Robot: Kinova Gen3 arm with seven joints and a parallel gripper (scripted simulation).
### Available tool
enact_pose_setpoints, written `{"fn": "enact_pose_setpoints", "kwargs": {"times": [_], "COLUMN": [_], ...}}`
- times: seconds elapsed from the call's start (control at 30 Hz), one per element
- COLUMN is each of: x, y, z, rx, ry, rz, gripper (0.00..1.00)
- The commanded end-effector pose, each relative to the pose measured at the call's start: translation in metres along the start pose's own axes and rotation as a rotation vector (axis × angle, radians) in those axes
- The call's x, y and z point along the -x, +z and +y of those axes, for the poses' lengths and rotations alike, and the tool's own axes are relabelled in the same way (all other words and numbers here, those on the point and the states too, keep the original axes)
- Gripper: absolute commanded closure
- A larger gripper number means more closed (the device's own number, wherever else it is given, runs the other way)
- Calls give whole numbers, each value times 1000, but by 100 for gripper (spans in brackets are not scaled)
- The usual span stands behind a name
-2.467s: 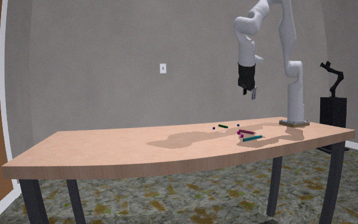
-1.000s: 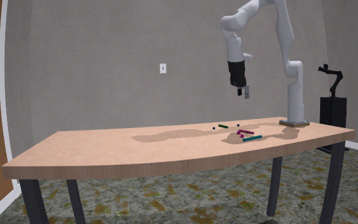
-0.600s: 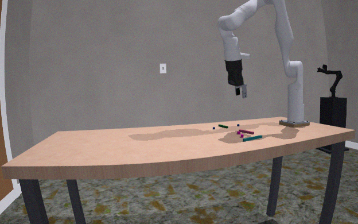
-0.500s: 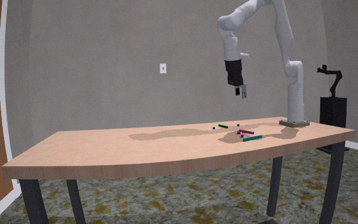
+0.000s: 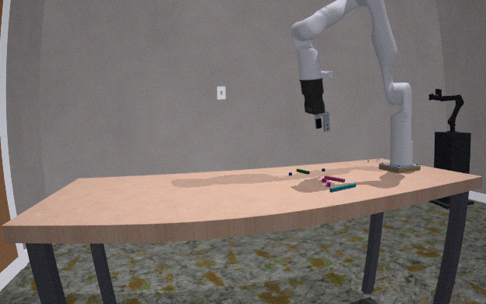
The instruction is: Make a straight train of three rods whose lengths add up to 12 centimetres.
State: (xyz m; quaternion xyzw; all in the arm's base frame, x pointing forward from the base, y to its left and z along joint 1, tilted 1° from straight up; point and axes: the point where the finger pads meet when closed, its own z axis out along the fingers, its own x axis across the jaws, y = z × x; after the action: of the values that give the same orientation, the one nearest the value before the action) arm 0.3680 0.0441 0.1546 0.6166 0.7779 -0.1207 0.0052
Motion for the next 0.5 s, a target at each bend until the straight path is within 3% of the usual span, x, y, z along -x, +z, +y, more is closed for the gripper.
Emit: {"fn": "enact_pose_setpoints", "kwargs": {"times": [0.0, 0.03, 0.3, 0.33, 0.47], "x": [1, 8, 8, 16, 16], "y": [-1, -3, -3, -6, -6], "z": [0, 7, 7, 13, 13], "rx": [2, 23, 23, 46, 46], "ry": [4, 38, 38, 72, 72], "rz": [1, 33, 33, 63, 63], "gripper": [0, 0, 0, 0, 0]}}
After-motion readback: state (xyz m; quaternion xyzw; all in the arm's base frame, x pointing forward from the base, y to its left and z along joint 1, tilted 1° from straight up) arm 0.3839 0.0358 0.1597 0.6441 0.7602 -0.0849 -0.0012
